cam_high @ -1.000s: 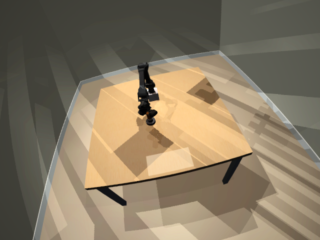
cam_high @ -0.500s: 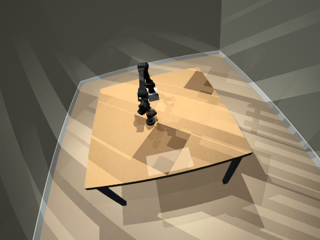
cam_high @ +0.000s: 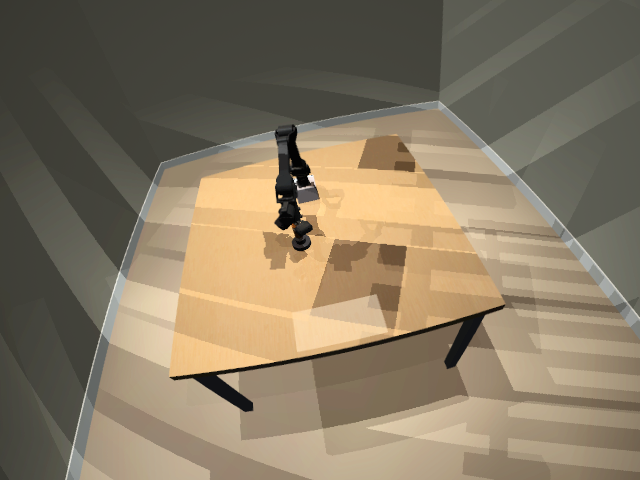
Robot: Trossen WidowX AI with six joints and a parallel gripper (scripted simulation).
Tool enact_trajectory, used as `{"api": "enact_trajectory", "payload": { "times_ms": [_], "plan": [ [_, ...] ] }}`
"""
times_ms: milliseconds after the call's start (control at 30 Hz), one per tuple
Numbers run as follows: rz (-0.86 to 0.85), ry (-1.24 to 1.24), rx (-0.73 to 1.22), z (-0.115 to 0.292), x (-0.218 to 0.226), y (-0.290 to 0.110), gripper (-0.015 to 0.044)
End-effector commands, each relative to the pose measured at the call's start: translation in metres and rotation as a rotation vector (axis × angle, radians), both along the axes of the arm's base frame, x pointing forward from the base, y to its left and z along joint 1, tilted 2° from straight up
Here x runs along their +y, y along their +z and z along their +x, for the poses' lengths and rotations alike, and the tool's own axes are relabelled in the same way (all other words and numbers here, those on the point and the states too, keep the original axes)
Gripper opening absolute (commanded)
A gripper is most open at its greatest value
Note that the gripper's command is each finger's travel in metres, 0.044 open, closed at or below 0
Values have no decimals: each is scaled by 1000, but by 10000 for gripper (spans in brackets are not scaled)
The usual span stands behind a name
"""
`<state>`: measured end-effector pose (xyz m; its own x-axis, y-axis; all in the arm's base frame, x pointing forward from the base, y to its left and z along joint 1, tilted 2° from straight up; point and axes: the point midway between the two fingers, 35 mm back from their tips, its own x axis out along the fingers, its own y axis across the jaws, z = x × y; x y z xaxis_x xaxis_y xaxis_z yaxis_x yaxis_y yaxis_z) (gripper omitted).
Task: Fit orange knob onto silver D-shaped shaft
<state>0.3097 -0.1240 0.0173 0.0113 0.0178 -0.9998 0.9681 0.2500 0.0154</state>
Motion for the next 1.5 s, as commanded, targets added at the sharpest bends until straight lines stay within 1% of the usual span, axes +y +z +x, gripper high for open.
{"api": "enact_trajectory", "payload": {
  "times_ms": [0,567,633,833,1467],
  "plan": [
    [-4,-4,0,0,-1,-1,0],
    [-4,-4,0,1,-1,4,0],
    [-4,-30,0,2,-1,4,0],
    [-2,-214,3,2,-1,3,0],
    [-2,-214,3,0,0,-1,0]
  ]
}}
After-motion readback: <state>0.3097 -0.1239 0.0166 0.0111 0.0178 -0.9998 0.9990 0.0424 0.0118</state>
